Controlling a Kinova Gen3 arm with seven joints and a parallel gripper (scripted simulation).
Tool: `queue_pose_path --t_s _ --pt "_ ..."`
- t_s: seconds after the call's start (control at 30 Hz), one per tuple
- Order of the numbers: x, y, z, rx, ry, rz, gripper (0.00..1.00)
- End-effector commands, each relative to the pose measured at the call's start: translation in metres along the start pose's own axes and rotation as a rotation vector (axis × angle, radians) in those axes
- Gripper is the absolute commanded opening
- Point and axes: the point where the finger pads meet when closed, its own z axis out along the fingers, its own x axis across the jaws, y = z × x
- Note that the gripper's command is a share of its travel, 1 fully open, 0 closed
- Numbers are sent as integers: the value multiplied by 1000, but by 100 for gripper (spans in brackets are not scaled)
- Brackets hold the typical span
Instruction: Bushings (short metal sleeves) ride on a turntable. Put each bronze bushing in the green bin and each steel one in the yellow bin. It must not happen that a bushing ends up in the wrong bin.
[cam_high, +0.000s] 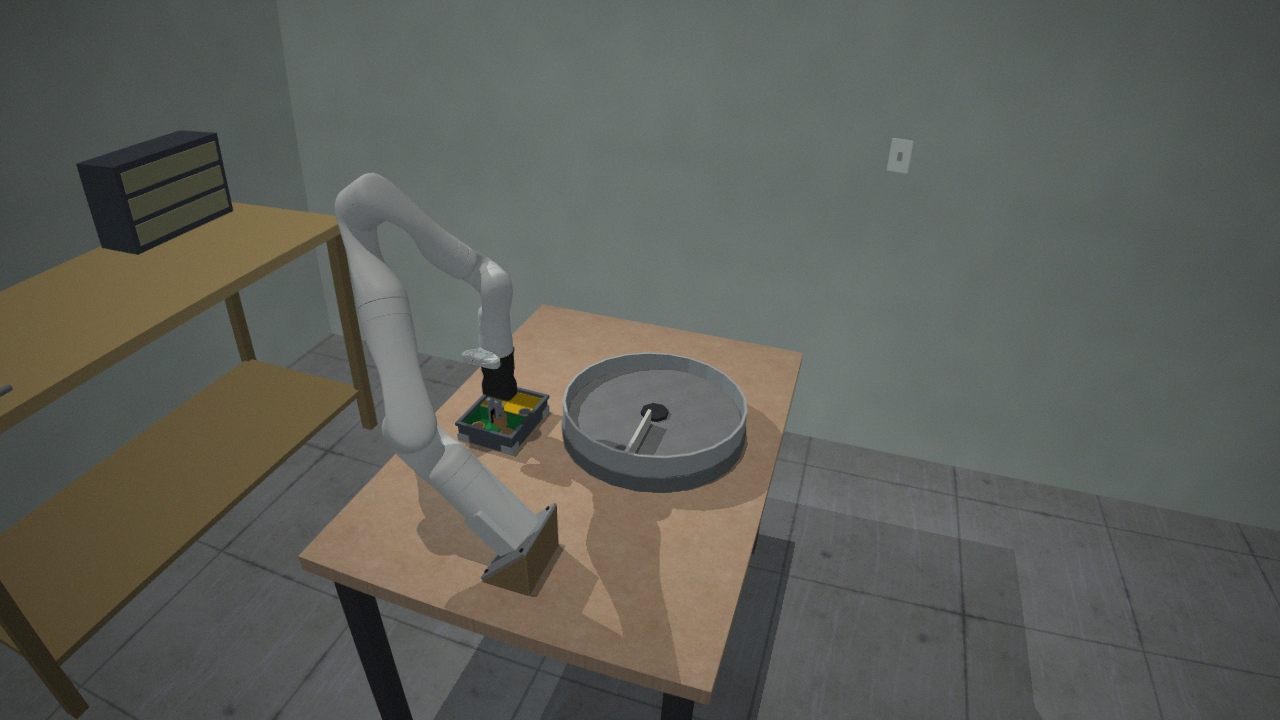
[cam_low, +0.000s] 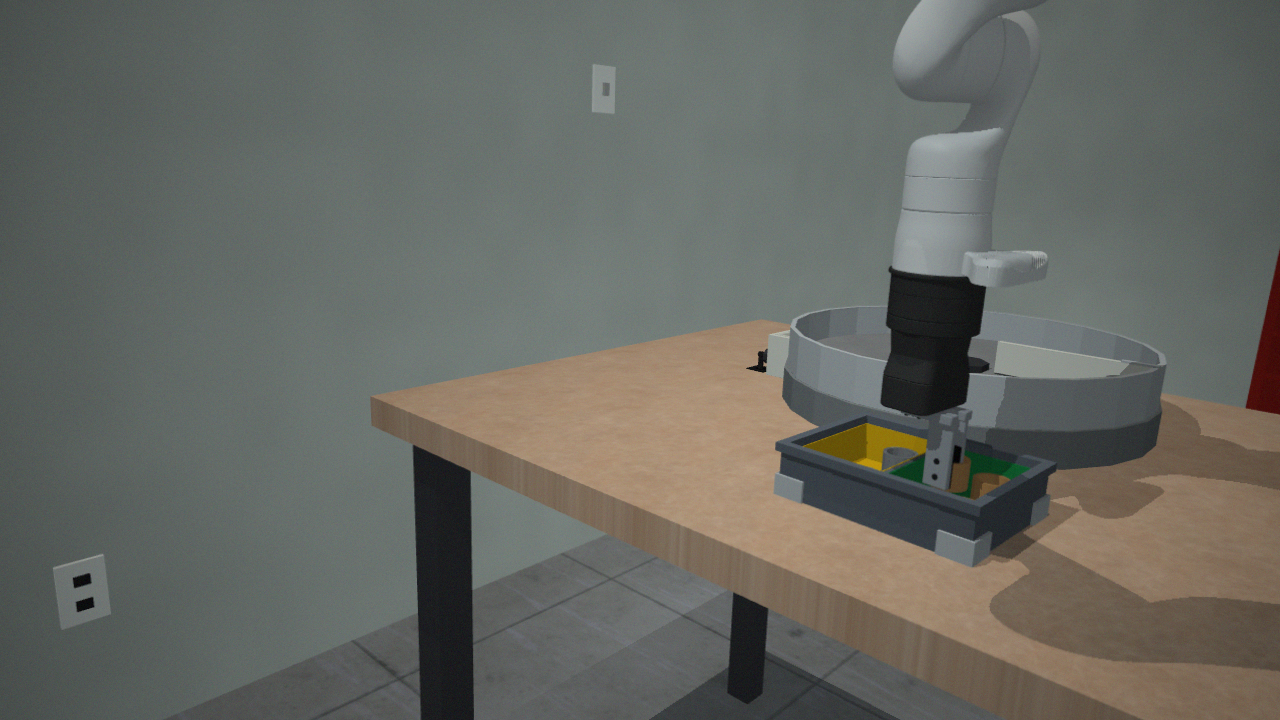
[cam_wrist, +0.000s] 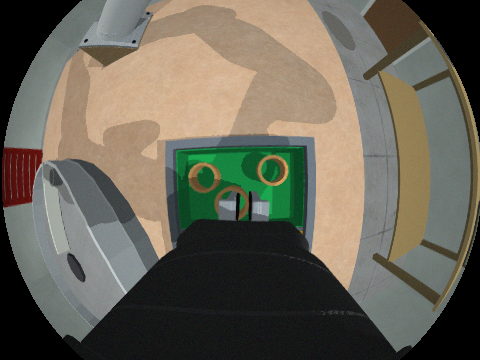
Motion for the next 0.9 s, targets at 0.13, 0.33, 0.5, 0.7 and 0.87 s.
queue_pose_path --t_s 0.13,0.33,0.5,0.7,0.87 --pt "0 0 7 2 1 1 0" --pt "0 0 7 2 1 1 0" --pt "0 0 10 1 1 1 0" --pt "0 0 14 1 1 1 0" --pt "0 0 17 2 1 1 0"
